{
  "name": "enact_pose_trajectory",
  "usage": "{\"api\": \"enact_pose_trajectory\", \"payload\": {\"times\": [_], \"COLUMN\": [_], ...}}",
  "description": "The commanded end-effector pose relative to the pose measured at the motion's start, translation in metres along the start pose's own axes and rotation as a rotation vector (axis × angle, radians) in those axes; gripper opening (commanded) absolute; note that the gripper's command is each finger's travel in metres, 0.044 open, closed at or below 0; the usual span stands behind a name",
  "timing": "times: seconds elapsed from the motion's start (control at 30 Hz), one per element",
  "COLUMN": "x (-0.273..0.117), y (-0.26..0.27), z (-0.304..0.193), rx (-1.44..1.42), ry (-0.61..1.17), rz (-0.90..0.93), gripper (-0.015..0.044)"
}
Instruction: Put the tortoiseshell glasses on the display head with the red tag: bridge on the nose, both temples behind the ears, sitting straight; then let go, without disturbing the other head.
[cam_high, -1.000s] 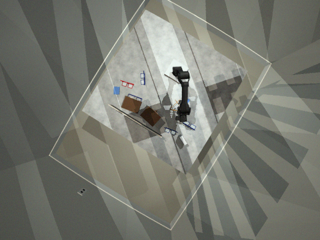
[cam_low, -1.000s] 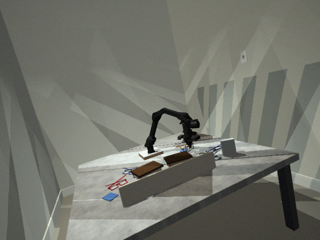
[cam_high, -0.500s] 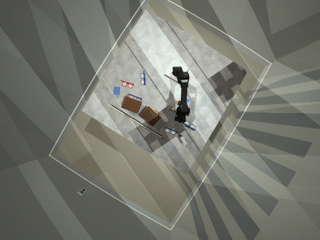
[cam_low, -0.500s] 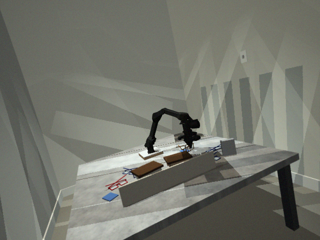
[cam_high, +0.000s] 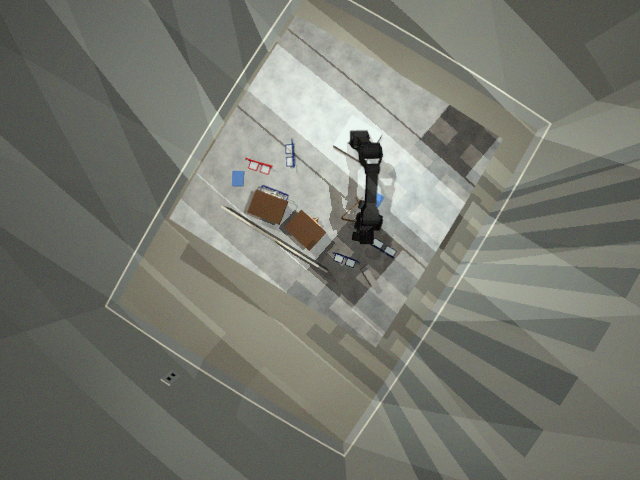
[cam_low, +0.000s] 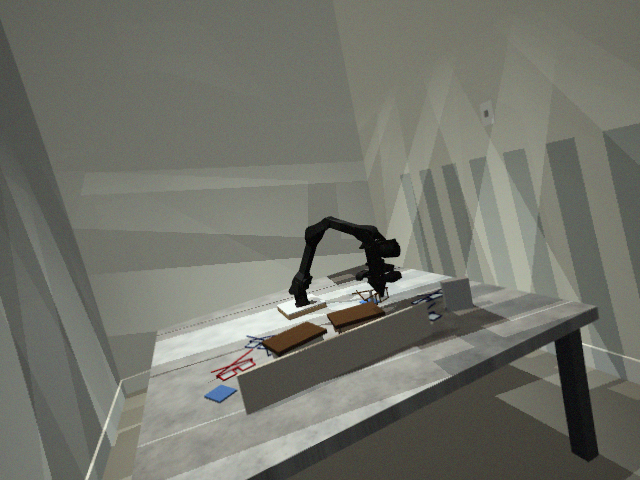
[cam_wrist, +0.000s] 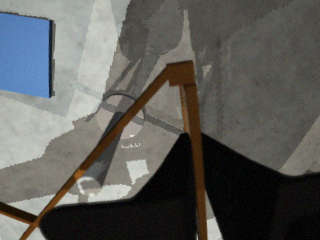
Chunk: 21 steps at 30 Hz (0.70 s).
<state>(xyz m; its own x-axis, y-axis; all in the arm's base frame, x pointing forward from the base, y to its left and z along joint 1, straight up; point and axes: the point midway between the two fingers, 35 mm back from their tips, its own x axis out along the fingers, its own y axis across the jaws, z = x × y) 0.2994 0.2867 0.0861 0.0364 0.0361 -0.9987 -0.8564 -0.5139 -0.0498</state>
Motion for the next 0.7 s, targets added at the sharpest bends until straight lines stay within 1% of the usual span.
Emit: {"api": "enact_pose_trajectory", "payload": {"times": [0.0,0.67], "x": [0.001,0.001], "y": [-0.002,-0.012], "z": [-0.002,-0.016], "rx": [-0.002,-0.002], "ry": [0.0,0.001], "rz": [0.003,0.002], "gripper": [0.0,0.0]}}
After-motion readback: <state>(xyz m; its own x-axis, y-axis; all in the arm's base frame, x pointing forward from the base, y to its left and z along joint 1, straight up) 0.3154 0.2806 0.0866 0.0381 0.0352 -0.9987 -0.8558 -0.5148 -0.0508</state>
